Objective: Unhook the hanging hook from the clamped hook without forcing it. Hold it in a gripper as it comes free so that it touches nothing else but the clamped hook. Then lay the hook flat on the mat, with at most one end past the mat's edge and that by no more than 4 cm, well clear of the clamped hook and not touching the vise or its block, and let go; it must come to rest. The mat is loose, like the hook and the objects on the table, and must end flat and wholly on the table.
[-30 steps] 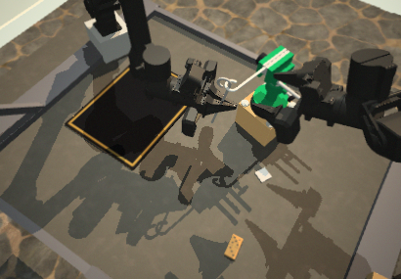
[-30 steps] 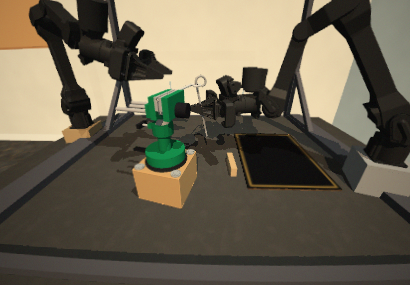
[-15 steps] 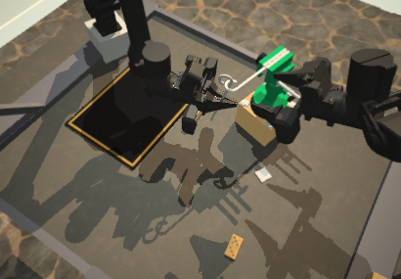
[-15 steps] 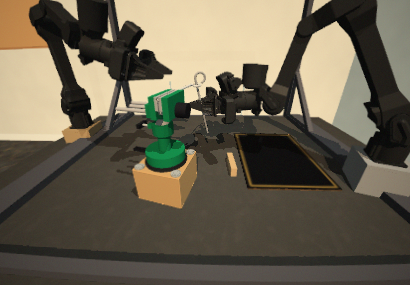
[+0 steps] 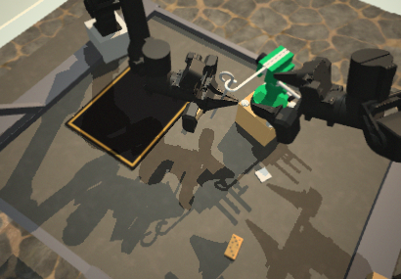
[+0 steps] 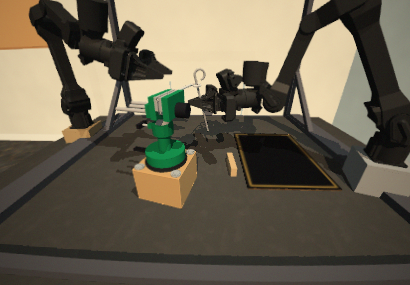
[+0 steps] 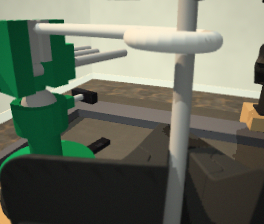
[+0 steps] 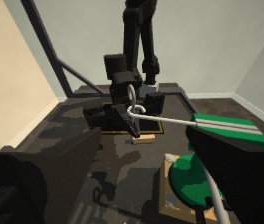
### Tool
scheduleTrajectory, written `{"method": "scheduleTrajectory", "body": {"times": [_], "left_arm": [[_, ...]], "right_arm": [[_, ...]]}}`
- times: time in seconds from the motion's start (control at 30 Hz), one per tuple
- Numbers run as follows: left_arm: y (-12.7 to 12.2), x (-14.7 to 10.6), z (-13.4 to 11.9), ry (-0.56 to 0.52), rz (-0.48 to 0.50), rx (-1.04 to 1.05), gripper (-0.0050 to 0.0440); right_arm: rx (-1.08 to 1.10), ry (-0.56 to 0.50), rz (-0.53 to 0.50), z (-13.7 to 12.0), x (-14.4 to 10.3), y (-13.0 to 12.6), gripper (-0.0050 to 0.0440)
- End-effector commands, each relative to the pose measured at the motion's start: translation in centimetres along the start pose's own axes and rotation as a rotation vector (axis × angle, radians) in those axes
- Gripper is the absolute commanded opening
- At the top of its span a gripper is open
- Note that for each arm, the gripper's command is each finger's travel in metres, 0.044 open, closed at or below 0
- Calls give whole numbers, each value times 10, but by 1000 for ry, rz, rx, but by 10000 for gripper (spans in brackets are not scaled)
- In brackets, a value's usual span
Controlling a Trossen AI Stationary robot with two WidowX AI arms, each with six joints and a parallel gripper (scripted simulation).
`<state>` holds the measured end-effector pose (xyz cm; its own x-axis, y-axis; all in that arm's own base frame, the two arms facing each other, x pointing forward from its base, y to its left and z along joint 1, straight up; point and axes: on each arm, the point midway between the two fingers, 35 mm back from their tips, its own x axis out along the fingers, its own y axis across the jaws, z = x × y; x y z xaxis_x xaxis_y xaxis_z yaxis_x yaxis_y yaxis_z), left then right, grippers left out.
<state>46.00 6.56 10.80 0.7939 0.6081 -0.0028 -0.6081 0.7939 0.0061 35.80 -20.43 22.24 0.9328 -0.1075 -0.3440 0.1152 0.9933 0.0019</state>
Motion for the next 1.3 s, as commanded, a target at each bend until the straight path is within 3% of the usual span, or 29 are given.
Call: {"method": "scheduleTrajectory", "body": {"times": [0.0, 1.27], "left_arm": [[-1, 4, 11, -21, -1, -22, 0], [9, 21, 12, -22, -1, -21, 0]], "right_arm": [[-18, -24, 0, 10, -4, 1, 440], [-18, -24, 0, 10, -4, 1, 440]]}}
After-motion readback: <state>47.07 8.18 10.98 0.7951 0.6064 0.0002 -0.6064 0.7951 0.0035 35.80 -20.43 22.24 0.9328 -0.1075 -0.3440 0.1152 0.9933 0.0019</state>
